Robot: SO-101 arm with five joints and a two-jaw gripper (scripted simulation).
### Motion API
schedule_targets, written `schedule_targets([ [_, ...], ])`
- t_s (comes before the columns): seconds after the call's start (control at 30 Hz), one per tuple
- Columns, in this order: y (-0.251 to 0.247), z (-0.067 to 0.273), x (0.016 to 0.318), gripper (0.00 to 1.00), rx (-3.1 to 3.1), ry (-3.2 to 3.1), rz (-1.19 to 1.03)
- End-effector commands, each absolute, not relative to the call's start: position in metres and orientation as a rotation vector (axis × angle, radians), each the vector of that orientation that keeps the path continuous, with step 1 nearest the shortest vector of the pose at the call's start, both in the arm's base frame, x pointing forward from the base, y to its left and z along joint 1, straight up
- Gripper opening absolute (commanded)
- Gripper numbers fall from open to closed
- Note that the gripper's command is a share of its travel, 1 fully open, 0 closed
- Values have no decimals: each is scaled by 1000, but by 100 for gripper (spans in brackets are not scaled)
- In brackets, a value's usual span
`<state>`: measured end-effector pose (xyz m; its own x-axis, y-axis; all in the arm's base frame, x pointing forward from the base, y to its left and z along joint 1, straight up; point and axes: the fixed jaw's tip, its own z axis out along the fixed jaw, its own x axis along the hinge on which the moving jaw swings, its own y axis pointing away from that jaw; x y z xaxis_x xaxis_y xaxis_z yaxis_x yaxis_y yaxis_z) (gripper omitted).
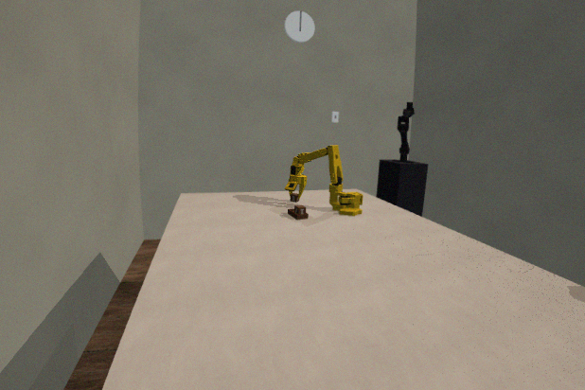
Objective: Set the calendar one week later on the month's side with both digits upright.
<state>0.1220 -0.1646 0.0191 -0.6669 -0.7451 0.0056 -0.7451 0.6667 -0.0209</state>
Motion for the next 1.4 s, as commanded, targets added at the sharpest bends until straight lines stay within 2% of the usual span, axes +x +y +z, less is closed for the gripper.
schedule_targets([
  [0.0,-168,21,122,0,-1260,2866,-71],
  [0.2,-168,21,122,1,-1260,2866,-71],
  [0.5,-168,21,122,16,-1260,2866,-71],
  [0.9,-168,21,122,19,-1260,2866,-71],
  [1.37,-168,21,122,31,-1260,2866,-71],
])
